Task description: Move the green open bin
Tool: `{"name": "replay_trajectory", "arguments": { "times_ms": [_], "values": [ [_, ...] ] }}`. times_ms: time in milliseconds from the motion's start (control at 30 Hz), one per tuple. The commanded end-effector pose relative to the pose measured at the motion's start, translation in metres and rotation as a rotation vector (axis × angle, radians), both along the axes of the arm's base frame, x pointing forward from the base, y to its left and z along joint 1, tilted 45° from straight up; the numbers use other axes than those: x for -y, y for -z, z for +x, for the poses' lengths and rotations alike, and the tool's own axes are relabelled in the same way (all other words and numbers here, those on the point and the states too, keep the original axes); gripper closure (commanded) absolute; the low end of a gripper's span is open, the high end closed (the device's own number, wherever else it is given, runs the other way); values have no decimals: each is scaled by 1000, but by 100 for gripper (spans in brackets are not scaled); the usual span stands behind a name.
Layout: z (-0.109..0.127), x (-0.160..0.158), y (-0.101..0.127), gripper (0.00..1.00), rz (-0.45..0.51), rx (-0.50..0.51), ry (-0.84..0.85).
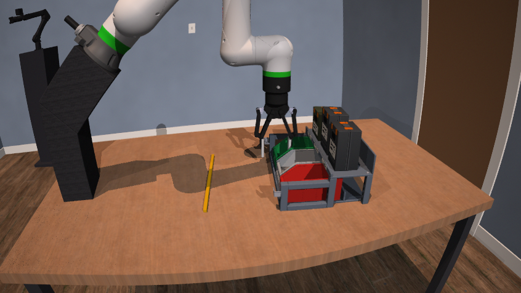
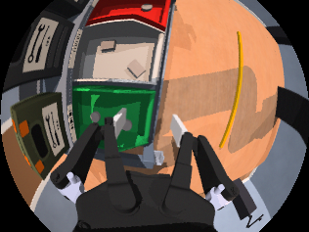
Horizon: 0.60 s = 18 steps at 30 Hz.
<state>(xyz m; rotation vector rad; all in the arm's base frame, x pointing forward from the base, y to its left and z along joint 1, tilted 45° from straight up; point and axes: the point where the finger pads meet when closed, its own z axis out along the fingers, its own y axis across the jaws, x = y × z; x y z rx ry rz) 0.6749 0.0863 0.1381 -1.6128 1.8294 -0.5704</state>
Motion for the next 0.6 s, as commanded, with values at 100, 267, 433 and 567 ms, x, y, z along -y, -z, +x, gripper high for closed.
{"name": "replay_trajectory", "arguments": {
  "times_ms": [100,267,433,567],
  "values": [
    [0,0,0,43,0,2,0],
    [0,0,0,43,0,2,0],
    [0,0,0,100,0,1,0],
    [0,0,0,100,0,1,0]
  ]
}}
